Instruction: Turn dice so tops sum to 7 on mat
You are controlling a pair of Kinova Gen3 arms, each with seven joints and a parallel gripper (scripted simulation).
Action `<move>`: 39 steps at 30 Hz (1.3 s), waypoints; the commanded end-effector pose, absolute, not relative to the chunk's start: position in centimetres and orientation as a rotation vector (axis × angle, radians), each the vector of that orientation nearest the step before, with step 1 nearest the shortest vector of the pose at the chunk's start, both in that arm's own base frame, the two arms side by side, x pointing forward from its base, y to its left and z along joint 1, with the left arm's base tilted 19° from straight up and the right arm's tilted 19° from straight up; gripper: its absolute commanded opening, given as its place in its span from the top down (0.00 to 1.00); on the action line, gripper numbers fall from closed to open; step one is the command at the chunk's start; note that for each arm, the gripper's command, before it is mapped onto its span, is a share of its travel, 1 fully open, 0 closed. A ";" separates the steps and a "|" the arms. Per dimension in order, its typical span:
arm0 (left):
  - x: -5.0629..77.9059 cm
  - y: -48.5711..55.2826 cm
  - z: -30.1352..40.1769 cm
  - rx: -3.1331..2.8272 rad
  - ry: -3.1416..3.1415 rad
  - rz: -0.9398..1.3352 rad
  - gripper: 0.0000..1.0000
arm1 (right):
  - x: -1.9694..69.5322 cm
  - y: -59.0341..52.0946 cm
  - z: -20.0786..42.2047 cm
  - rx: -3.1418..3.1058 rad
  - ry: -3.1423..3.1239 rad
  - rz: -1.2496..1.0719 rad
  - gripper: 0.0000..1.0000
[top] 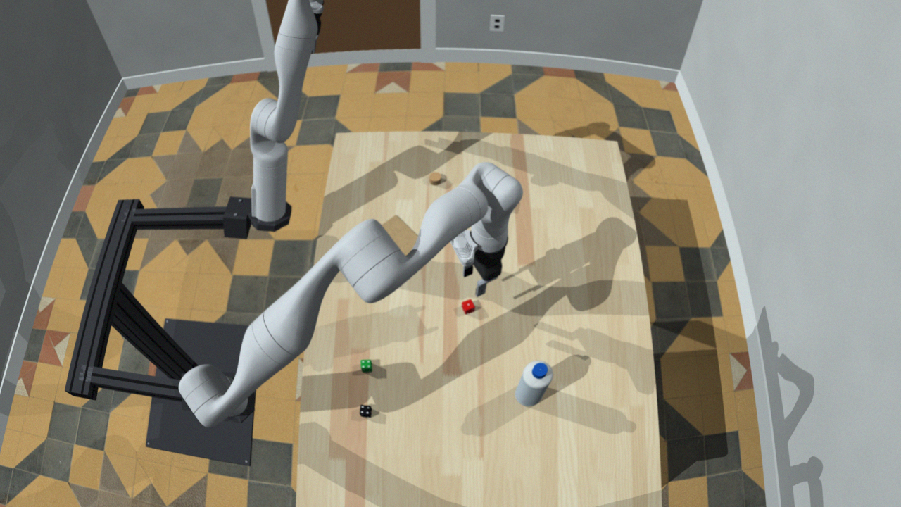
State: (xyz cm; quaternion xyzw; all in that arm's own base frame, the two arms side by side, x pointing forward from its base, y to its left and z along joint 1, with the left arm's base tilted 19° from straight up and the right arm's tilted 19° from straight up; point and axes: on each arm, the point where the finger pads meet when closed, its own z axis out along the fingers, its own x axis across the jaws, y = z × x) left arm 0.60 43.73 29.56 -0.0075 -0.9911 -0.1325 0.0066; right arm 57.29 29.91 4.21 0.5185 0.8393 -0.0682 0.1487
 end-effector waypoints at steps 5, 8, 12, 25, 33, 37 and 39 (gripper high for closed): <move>0.6 43.7 29.6 -0.023 -3.101 -0.417 0.00 | 57.3 30.0 4.3 1.519 2.393 -0.187 0.00; 0.6 43.7 29.6 -0.023 -3.101 -0.417 0.00 | 57.2 30.0 4.2 1.528 2.387 -0.186 0.00; 0.6 43.7 29.6 -0.023 -3.101 -0.417 0.00 | 57.1 30.0 4.1 1.581 2.349 -0.176 0.00; 0.6 43.7 29.6 -0.023 -3.101 -0.417 0.00 | 56.6 30.0 3.3 1.853 2.130 -0.124 0.00; 0.6 43.7 29.6 -0.023 -3.101 -0.417 0.00 | 56.3 30.0 2.5 2.123 1.853 -0.064 0.00; 0.6 43.7 29.6 -0.023 -3.101 -0.417 0.00 | 56.2 29.9 2.2 2.258 1.682 -0.029 0.00; 0.6 43.7 29.6 -0.023 -3.101 -0.417 0.00 | 56.2 29.9 2.0 2.323 1.591 -0.011 0.00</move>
